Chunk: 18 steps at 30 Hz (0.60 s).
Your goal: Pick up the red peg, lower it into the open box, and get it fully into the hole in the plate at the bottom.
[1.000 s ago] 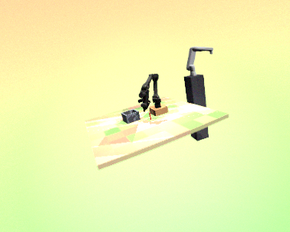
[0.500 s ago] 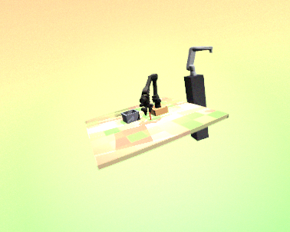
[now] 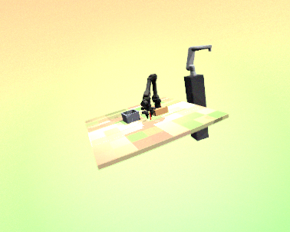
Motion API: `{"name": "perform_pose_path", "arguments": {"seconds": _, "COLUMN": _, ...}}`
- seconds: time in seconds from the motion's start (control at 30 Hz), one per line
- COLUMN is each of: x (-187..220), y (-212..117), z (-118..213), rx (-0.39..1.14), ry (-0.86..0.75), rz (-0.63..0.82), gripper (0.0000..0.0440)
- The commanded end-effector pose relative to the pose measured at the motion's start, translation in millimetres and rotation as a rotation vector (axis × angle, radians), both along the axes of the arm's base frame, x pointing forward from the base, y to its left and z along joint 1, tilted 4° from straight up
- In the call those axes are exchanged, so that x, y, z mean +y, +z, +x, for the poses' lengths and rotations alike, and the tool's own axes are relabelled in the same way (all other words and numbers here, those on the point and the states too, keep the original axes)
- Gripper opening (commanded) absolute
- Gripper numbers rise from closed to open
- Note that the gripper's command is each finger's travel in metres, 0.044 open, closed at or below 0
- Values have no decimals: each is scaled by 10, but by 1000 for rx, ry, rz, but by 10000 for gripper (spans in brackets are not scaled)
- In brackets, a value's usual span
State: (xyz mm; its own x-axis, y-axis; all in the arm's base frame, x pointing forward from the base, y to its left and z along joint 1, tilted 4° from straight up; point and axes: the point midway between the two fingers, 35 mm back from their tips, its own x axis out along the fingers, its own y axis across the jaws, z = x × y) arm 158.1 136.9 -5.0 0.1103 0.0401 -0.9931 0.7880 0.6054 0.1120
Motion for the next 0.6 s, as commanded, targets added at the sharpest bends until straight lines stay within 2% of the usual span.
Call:
{"name": "perform_pose_path", "arguments": {"seconds": 0.0, "x": 11, "y": -32, "z": -28, "rx": 30, "ry": -26, "rz": 21, "gripper": 224}}
{"name": "perform_pose_path", "arguments": {"seconds": 0.27, "x": 38, "y": -6, "z": -6, "rx": 78, "ry": -31, "rz": 56, "gripper": 15}}
{"name": "perform_pose_path", "arguments": {"seconds": 0.3, "x": 35, "y": -4, "z": -3, "rx": 84, "ry": -32, "rz": 59, "gripper": 0}}
{"name": "perform_pose_path", "arguments": {"seconds": 0.57, "x": 11, "y": 228, "z": 196, "rx": 0, "ry": 15, "rz": 35, "gripper": 0}}
